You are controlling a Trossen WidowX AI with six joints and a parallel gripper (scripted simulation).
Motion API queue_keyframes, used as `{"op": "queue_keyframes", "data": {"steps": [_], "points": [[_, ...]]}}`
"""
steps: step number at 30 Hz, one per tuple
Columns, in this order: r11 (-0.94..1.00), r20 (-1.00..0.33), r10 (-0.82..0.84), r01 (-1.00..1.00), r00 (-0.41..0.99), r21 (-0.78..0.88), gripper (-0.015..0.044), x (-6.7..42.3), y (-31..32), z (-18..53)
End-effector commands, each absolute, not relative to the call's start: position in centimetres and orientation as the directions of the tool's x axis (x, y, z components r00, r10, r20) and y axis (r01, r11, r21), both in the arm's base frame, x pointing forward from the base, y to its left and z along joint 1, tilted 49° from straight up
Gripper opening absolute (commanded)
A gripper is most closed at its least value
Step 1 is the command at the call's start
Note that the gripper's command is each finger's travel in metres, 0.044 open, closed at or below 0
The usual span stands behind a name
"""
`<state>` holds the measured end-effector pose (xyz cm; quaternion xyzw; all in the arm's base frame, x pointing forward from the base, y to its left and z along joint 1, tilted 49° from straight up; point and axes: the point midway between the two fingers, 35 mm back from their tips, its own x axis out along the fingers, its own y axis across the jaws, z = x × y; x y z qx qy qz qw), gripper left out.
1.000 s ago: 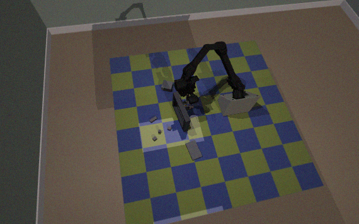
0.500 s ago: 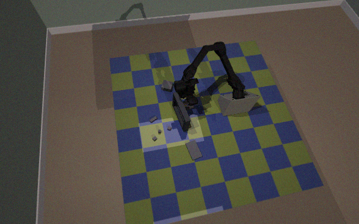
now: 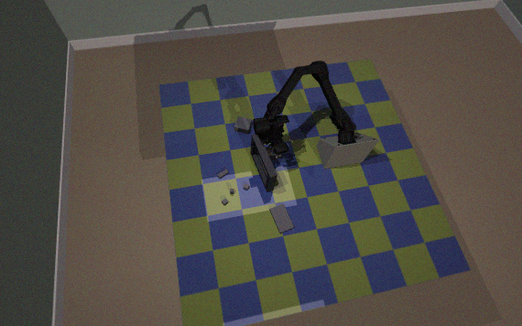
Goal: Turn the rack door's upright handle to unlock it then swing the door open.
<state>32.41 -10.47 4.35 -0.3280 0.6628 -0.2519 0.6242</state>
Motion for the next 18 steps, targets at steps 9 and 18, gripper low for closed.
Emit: {"op": "queue_keyframes", "data": {"steps": [9,18], "points": [[0.656,-0.658,-0.753,-0.094,-0.007,-0.749,0.0010,32.38,-10.55,4.29],[0.619,-0.658,-0.753,0.334,-0.007,-0.711,0.0010,32.38,-10.56,4.29]]}}
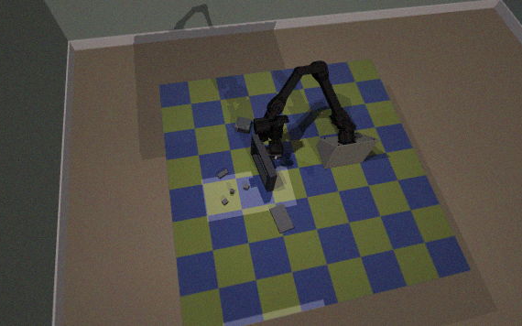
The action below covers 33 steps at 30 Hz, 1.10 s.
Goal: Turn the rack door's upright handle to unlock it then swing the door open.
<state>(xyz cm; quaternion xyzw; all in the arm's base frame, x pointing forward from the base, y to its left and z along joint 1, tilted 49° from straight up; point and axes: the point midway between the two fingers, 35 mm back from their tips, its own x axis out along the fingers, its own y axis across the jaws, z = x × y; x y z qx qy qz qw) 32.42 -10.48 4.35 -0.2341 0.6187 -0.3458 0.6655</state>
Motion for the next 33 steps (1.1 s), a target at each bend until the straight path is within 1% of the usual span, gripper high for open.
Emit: {"op": "queue_keyframes", "data": {"steps": [1,10,17,23,29,33], "points": [[0.607,-0.658,-0.753,0.380,-0.007,-0.698,0.0010,32.38,-10.56,4.29],[0.438,-0.658,-0.753,0.740,-0.007,-0.510,0.0010,32.38,-10.56,4.29],[0.246,-0.658,-0.753,0.924,-0.007,-0.292,0.0010,32.38,-10.56,4.28],[0.058,-0.658,-0.753,0.995,-0.007,-0.077,0.0010,32.38,-10.56,4.28],[-0.130,-0.658,-0.753,0.982,-0.007,0.138,0.0010,32.38,-10.56,4.28],[-0.151,-0.658,-0.753,0.975,-0.007,0.162,0.0010,32.38,-10.56,4.28]]}}
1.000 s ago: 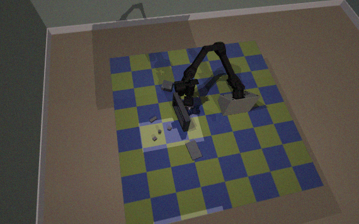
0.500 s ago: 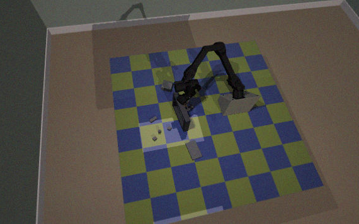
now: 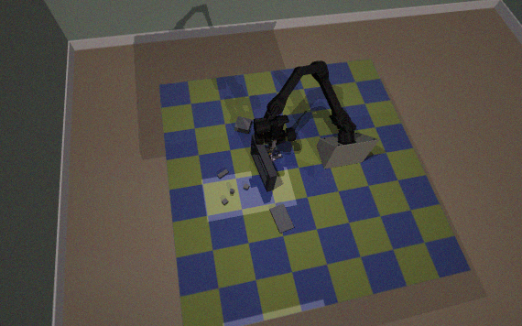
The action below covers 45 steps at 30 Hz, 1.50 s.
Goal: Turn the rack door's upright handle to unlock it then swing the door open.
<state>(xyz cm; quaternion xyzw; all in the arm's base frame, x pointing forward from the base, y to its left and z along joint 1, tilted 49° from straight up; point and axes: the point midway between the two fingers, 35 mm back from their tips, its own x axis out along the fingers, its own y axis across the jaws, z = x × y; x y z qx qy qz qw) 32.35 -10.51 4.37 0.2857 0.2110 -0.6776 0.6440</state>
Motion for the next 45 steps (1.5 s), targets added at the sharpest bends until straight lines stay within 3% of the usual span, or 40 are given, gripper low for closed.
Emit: {"op": "queue_keyframes", "data": {"steps": [1,8,19,32,45], "points": [[-0.151,-0.658,-0.753,0.975,-0.007,0.162,0.0010,32.38,-10.56,4.28],[-0.151,-0.658,-0.753,0.975,-0.007,0.162,0.0010,32.38,-10.56,4.28],[-0.151,-0.658,-0.753,0.975,-0.007,0.162,0.0282,32.38,-10.56,4.28],[0.218,-0.658,-0.753,0.941,-0.007,-0.260,0.0282,32.38,-10.56,4.28],[0.548,-0.658,-0.753,0.548,-0.007,-0.632,0.0282,32.38,-10.56,4.29]]}}
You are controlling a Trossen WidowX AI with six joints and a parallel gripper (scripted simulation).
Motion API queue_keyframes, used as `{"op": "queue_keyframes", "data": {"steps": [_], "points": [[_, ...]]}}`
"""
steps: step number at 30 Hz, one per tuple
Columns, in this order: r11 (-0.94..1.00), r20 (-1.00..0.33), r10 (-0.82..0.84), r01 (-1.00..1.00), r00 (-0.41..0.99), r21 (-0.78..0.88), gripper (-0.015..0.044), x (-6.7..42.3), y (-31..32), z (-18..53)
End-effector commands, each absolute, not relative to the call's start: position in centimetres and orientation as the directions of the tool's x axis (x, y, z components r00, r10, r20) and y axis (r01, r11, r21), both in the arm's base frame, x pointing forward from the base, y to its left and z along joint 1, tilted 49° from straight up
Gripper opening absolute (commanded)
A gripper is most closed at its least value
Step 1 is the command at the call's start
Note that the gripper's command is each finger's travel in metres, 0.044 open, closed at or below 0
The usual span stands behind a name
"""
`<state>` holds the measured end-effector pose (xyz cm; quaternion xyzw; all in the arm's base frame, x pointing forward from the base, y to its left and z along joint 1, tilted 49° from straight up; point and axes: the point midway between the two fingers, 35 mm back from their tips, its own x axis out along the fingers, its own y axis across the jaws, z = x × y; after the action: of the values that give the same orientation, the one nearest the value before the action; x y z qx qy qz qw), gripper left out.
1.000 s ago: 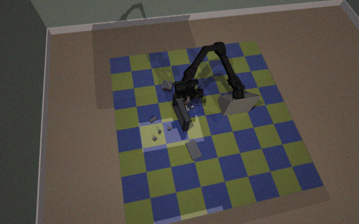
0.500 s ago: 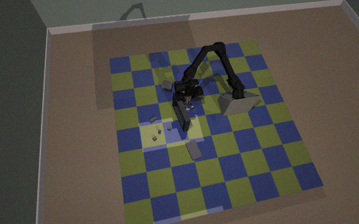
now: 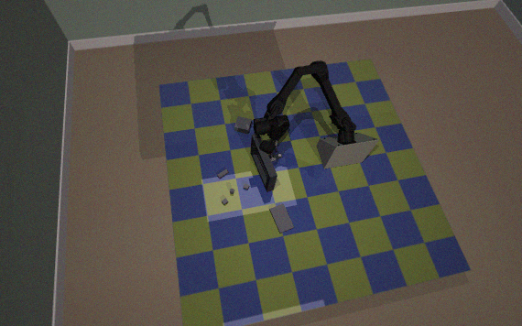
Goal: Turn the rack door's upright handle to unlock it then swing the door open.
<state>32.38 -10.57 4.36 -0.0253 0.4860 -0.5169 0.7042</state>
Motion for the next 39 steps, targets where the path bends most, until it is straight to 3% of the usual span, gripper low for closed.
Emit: {"op": "queue_keyframes", "data": {"steps": [1,10,19,30,39], "points": [[0.565,-0.658,-0.753,0.506,-0.007,-0.651,0.0282,32.38,-10.56,4.29],[0.656,-0.658,-0.753,0.085,-0.007,-0.750,0.0282,32.38,-10.56,4.29],[0.618,-0.658,-0.753,-0.353,-0.007,-0.703,0.0282,32.38,-10.56,4.29],[0.410,-0.658,-0.753,-0.787,-0.007,-0.461,0.0282,32.38,-10.56,4.28],[0.148,-0.658,-0.753,-0.976,-0.007,-0.159,0.0282,32.38,-10.56,4.28]]}}
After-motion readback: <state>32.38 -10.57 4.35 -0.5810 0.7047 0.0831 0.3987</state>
